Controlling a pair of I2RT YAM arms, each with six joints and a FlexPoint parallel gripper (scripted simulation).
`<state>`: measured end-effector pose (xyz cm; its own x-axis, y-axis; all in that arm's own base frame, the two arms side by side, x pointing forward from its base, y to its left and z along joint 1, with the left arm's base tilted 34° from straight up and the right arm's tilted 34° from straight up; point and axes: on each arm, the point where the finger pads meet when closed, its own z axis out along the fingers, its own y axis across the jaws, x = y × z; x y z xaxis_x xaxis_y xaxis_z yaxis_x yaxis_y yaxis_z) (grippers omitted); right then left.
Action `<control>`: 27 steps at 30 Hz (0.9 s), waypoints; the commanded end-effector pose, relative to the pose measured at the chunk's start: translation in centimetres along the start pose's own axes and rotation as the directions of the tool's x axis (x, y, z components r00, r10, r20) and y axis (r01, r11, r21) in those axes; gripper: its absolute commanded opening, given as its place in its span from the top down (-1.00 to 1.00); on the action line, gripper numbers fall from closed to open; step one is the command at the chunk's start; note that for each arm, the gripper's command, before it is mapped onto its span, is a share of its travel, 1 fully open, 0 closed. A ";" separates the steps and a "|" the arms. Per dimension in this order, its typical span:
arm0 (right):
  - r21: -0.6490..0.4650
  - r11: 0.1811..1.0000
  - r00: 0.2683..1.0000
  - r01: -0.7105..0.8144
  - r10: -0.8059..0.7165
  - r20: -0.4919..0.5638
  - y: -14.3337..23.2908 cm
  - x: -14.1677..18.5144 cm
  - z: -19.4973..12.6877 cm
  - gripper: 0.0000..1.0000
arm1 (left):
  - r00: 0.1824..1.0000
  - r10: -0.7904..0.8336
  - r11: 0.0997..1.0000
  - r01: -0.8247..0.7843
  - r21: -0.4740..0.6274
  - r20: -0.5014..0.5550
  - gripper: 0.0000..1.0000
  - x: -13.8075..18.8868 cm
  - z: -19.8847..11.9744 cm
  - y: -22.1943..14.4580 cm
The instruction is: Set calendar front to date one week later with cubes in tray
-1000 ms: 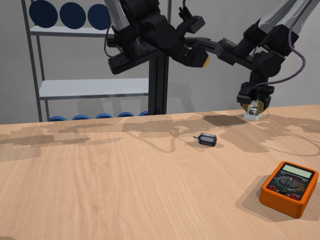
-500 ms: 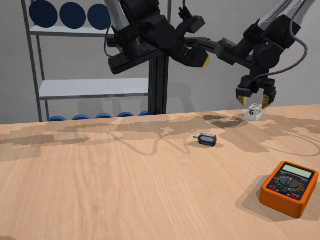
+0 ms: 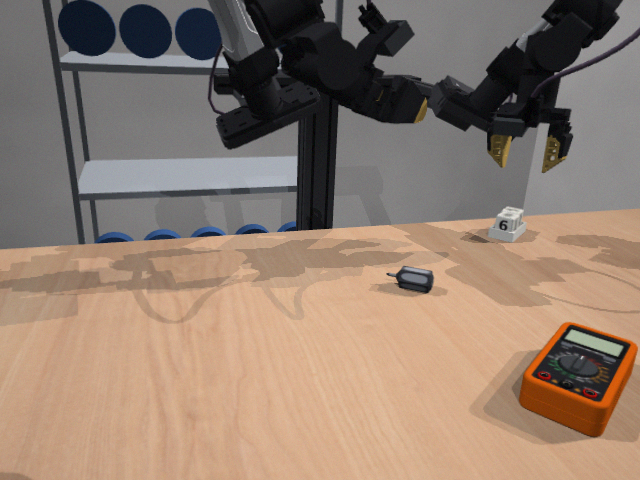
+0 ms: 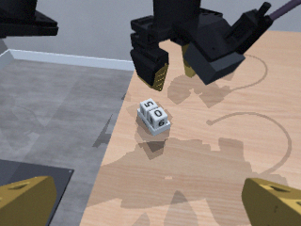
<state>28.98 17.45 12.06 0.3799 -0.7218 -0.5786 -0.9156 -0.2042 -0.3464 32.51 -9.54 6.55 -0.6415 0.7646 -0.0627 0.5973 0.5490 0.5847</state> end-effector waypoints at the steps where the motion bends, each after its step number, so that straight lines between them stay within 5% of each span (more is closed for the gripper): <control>1: 0.022 0.997 0.996 0.071 -0.072 0.055 -0.9 -2.6 -1.0 -1.00 | 0.999 0.012 1.000 -0.013 0.020 0.038 -0.31 0.6 -0.6 -0.2; 14: -0.017 0.986 0.980 0.167 -0.164 0.111 -0.1 -5.5 -1.0 -1.00 | 0.958 0.026 0.999 -0.038 0.036 0.286 -0.31 5.0 -1.7 -1.0; 27: -0.039 0.974 0.971 0.225 -0.221 0.092 0.3 -6.6 -1.0 -1.00 | 0.951 0.004 0.999 -0.016 0.036 0.310 -0.31 7.5 -1.5 -1.3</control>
<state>26.01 21.03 14.45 0.5291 -0.6104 -0.5894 -0.8483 -0.3656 -0.3830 26.37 -5.00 6.75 -0.4724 0.8284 -0.3011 0.6145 0.5544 0.5612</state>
